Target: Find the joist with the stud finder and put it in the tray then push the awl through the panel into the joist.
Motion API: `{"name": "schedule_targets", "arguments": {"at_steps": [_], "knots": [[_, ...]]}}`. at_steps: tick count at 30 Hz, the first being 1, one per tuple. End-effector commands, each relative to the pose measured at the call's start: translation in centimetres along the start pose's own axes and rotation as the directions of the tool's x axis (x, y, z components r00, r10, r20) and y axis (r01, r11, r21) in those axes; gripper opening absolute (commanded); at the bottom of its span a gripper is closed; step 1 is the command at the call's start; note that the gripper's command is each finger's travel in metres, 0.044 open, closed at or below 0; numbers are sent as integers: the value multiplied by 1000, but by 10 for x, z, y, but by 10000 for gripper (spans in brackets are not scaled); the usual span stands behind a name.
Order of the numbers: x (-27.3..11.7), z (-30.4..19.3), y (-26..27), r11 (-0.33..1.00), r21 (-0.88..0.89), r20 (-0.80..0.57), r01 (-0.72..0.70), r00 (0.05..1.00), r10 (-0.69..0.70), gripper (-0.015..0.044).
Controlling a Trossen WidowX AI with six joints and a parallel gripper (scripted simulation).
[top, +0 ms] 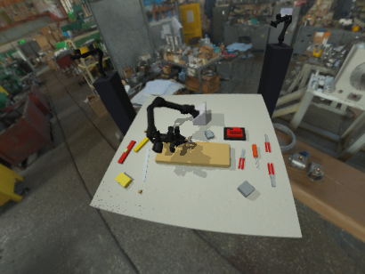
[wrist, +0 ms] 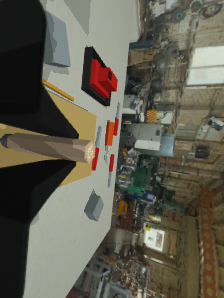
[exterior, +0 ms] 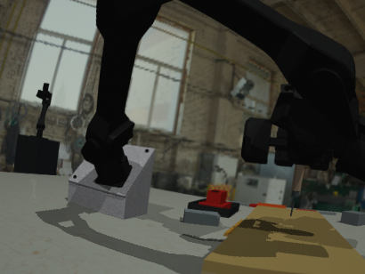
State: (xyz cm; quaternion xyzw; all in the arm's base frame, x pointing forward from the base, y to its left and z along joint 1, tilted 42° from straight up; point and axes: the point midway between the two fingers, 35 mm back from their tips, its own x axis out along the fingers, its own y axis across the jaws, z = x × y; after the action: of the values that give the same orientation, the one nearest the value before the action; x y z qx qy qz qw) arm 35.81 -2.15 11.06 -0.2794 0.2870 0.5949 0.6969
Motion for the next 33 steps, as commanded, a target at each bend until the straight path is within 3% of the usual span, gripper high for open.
{"name": "schedule_targets", "arguments": {"at_steps": [1, 33], "knots": [[1, -4, 0, 1000, -5, 0, -2, 1000, 2, 0], [3, -31, 0, 1000, -1, 5, 0, 1000, 0, 0]]}}
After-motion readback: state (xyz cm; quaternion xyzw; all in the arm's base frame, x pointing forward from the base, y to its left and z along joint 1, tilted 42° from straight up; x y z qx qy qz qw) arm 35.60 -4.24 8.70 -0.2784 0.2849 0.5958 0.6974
